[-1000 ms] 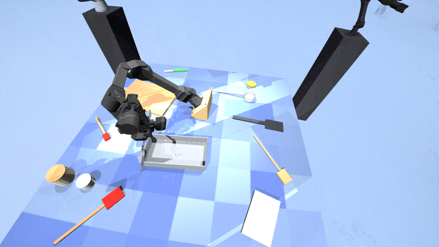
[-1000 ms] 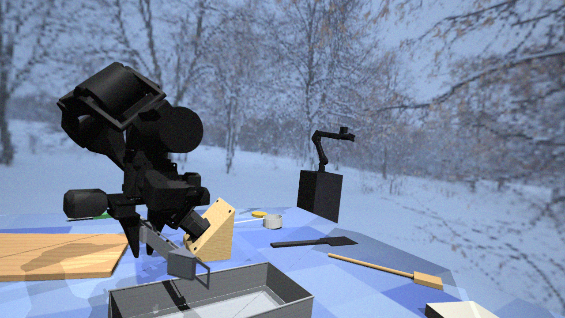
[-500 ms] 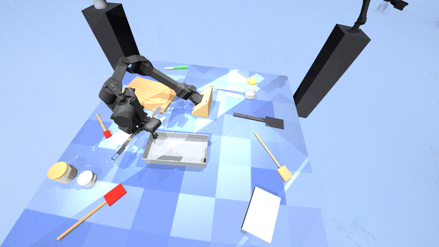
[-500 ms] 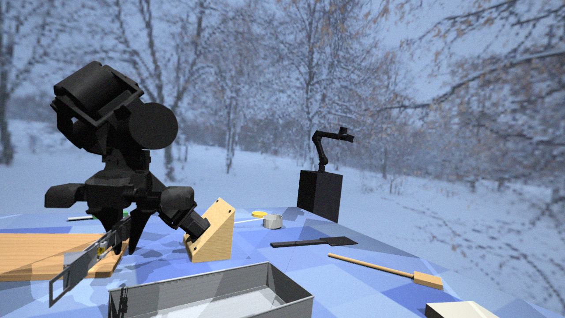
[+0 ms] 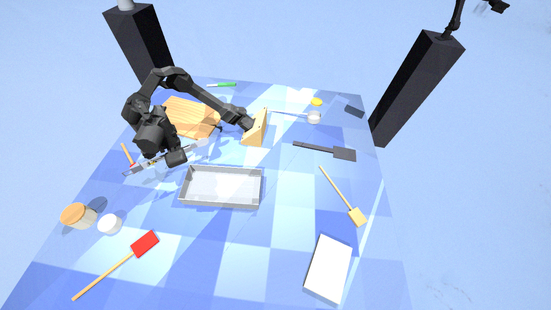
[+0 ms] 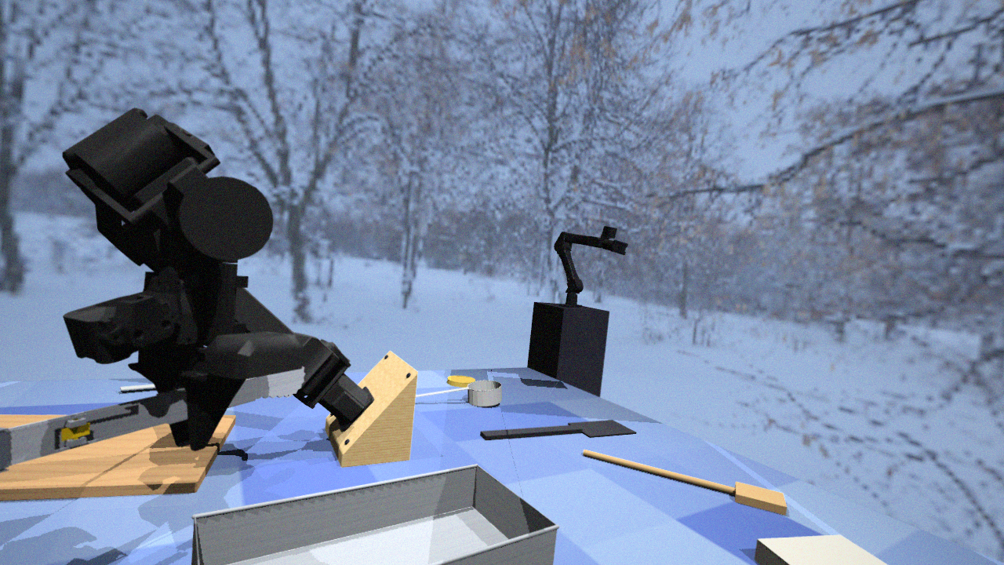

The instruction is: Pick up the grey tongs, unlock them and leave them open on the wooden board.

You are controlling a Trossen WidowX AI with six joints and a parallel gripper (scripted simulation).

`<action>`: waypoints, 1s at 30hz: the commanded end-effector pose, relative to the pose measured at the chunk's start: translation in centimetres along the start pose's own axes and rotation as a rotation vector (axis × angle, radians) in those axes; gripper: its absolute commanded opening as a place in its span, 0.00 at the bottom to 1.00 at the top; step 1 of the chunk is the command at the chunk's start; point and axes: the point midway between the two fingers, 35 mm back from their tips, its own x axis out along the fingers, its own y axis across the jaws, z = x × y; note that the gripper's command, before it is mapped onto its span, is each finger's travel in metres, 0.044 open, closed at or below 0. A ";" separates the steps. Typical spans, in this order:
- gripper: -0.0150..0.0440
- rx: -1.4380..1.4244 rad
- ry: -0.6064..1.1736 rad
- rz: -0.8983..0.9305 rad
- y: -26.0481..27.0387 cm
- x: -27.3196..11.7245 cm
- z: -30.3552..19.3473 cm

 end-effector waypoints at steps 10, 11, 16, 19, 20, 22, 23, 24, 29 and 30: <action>0.00 0.518 -0.018 0.007 -2.4 -0.2 0.6; 0.00 0.557 -0.019 0.007 -2.5 -0.2 0.6; 0.00 0.752 -0.022 0.010 -3.4 -0.3 0.8; 0.00 0.869 -0.025 0.013 -3.9 -0.3 0.9; 0.00 0.908 -0.025 0.013 -4.1 -0.3 0.9; 0.00 0.986 -0.027 0.015 -4.4 -0.3 0.9; 0.00 1.025 -0.027 0.016 -4.6 -0.3 1.0; 0.00 1.064 -0.028 0.017 -4.8 -0.3 1.0; 0.00 1.259 -0.032 0.022 -5.6 -0.3 1.1; 0.00 1.298 -0.032 0.023 -5.8 -0.3 1.1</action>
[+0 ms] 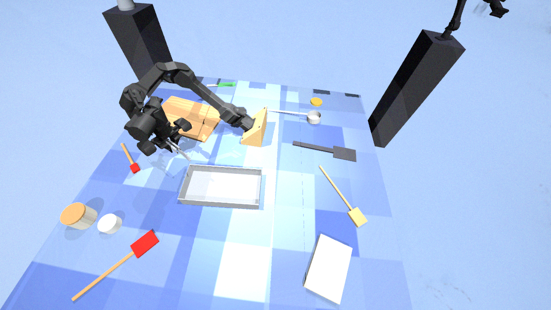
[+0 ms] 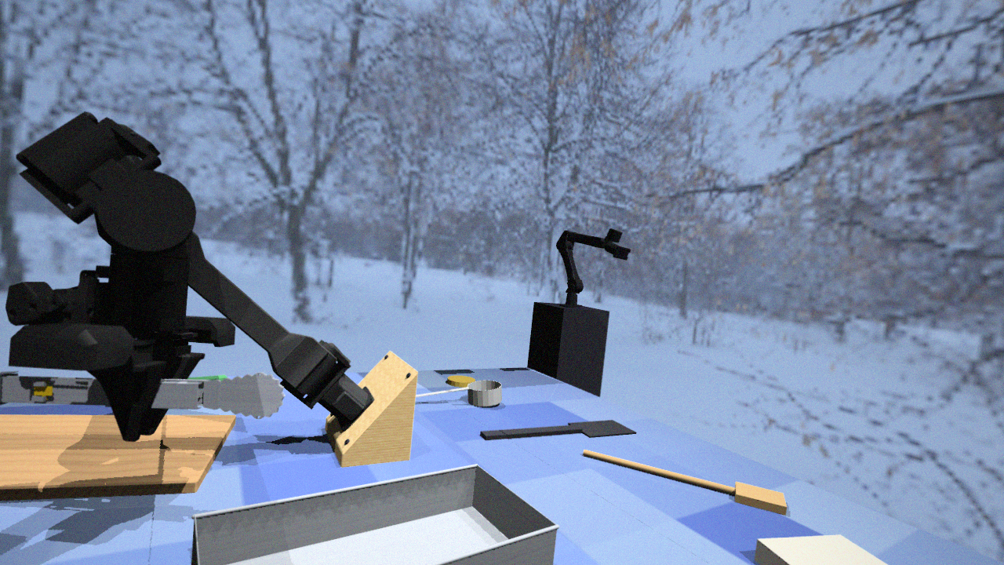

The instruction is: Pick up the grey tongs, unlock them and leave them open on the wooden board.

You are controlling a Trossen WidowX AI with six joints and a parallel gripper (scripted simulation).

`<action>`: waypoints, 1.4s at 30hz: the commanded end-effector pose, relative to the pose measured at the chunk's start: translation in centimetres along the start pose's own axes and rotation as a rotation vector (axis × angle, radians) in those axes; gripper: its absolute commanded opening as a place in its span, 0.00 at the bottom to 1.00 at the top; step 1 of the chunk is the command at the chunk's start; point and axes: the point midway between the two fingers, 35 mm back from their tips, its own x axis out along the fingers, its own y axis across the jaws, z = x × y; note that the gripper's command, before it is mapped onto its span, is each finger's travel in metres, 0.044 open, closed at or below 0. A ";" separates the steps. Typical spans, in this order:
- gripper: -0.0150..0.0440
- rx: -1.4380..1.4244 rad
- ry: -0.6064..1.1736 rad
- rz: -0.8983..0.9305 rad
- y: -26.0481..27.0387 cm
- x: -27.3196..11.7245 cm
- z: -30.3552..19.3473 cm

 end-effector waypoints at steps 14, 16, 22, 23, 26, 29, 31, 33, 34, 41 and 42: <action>0.00 0.498 -0.008 0.018 -0.7 -0.2 2.2; 0.00 0.498 -0.008 0.018 -0.7 -0.2 2.2; 0.00 0.481 -0.006 -0.009 -1.0 0.3 3.0; 0.00 0.481 -0.007 -0.018 -1.1 0.5 3.3; 0.00 0.461 -0.001 -0.050 -1.5 1.0 4.3; 0.00 0.442 0.006 -0.079 -1.9 1.6 5.2; 0.00 0.429 0.013 -0.098 -2.2 1.9 5.9; 0.00 0.417 0.020 -0.113 -2.5 2.1 6.5; 0.00 0.412 0.024 -0.120 -2.7 2.2 6.8; 0.00 0.374 0.053 -0.167 -3.8 3.0 8.8; 0.00 0.368 0.058 -0.173 -4.0 3.1 9.1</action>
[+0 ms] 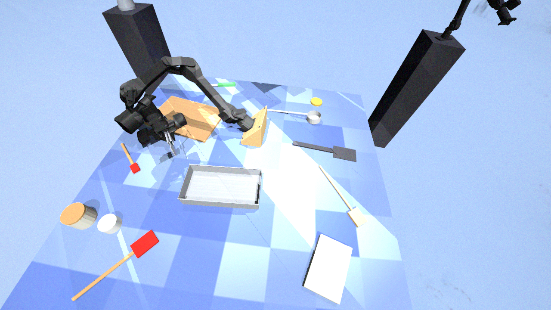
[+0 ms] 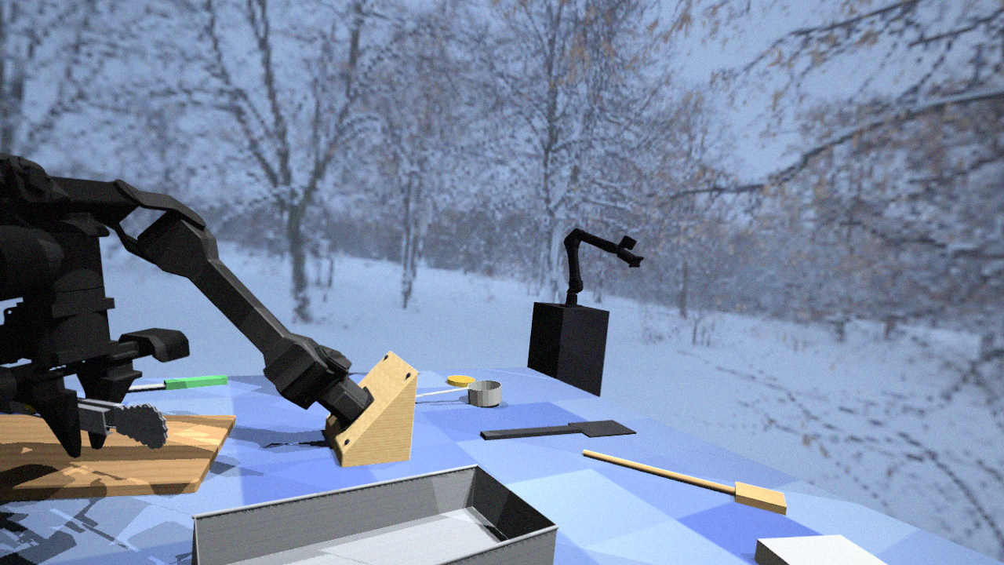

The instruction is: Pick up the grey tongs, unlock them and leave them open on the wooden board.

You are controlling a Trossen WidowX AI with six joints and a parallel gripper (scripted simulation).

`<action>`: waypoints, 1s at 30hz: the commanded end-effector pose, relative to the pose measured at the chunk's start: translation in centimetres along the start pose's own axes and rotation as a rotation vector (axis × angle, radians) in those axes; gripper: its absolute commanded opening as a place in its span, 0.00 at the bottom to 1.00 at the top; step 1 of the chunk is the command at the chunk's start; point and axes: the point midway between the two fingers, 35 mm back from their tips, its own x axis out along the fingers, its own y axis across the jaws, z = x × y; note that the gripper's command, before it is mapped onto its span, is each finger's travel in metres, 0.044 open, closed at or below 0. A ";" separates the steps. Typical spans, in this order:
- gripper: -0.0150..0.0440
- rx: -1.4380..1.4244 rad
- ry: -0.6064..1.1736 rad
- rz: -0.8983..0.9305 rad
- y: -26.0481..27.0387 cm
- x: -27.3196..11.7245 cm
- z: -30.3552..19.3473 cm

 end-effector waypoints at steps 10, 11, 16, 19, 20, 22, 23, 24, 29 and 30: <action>0.00 -0.085 0.051 -0.062 -0.8 0.9 4.2; 0.00 -0.091 0.055 -0.065 -0.8 1.0 4.5; 0.00 -0.119 0.067 -0.073 -1.2 1.1 6.0; 0.00 -0.139 0.077 -0.076 -1.5 1.2 6.9; 0.00 -0.145 0.080 -0.076 -1.6 1.2 7.2; 0.00 -0.158 0.086 -0.076 -1.8 1.2 7.8; 0.00 -0.165 0.088 -0.075 -1.8 1.2 8.0; 0.00 -0.171 0.091 -0.074 -1.9 1.1 8.3; 0.00 -0.204 0.102 -0.067 -2.4 1.0 9.6; 0.00 -0.211 0.104 -0.065 -2.5 1.0 9.9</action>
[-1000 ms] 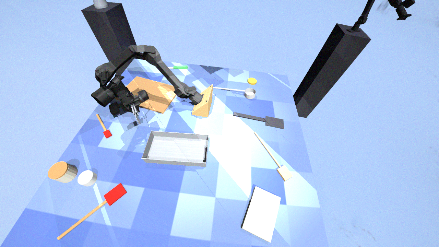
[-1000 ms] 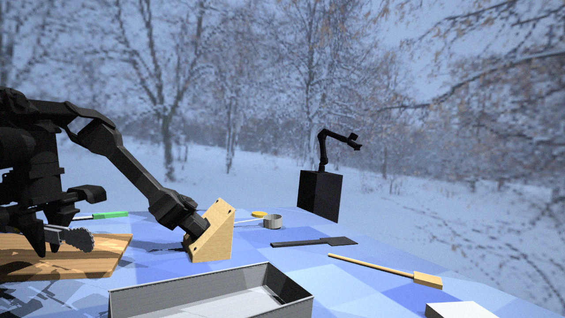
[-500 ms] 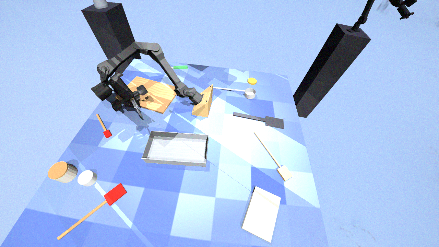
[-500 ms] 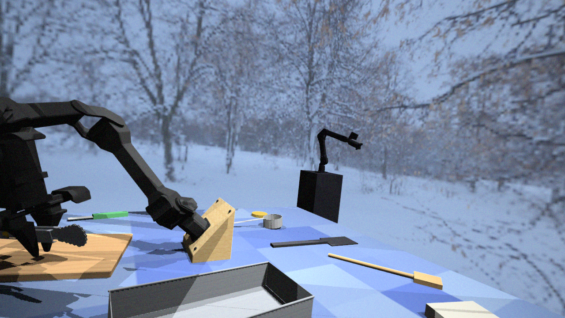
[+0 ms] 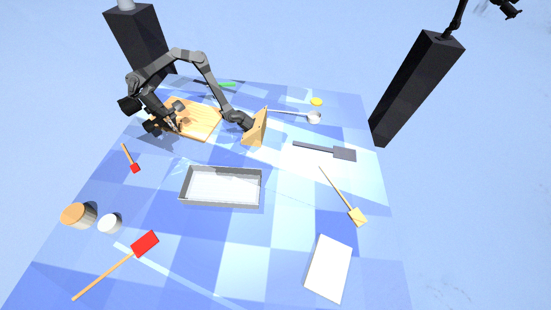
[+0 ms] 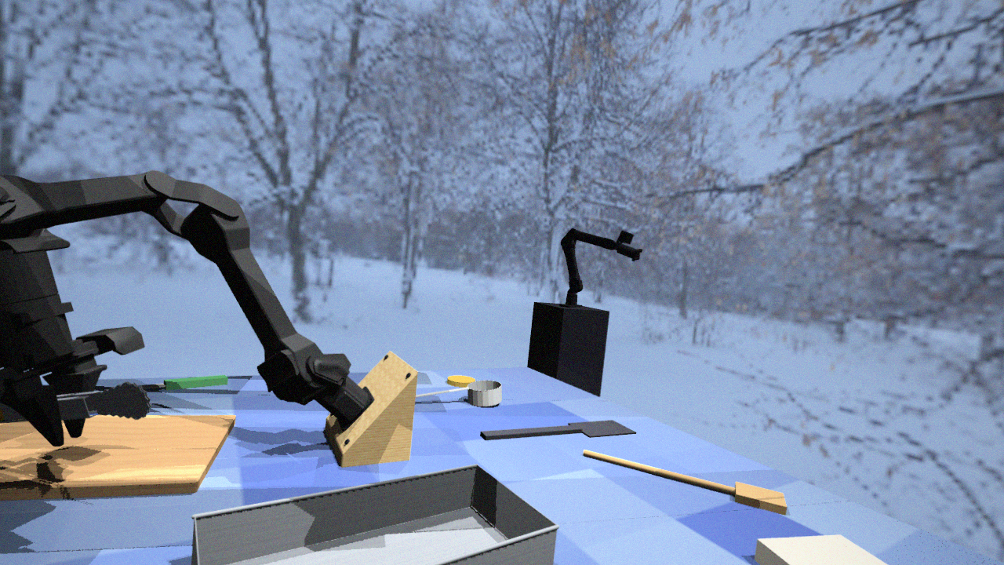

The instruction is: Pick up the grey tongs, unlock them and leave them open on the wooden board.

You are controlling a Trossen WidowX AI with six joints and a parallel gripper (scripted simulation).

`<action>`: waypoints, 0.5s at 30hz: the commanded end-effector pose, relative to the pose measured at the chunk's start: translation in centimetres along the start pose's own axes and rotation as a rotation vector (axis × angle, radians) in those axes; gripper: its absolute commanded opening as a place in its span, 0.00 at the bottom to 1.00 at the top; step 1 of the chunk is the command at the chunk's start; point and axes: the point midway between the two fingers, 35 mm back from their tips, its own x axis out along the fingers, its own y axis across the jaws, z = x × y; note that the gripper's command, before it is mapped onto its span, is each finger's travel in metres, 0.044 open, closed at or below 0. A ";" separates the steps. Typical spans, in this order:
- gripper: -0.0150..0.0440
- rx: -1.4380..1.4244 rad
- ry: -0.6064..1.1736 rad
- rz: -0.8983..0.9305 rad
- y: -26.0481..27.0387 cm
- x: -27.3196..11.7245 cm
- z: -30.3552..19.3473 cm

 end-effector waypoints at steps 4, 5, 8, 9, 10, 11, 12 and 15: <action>0.00 -0.054 0.011 0.023 -1.1 -0.5 1.6; 0.00 -0.062 0.011 0.025 -1.3 -0.6 1.8; 0.00 -0.084 0.010 0.034 -1.8 -0.8 2.4; 0.00 -0.092 0.009 0.038 -1.9 -0.8 2.6; 0.00 -0.099 0.008 0.041 -2.1 -0.9 2.8; 0.00 -0.107 0.006 0.044 -2.2 -1.0 3.0; 0.00 -0.116 0.005 0.047 -2.4 -1.1 3.2; 0.00 -0.141 -0.002 0.058 -2.8 -1.4 3.7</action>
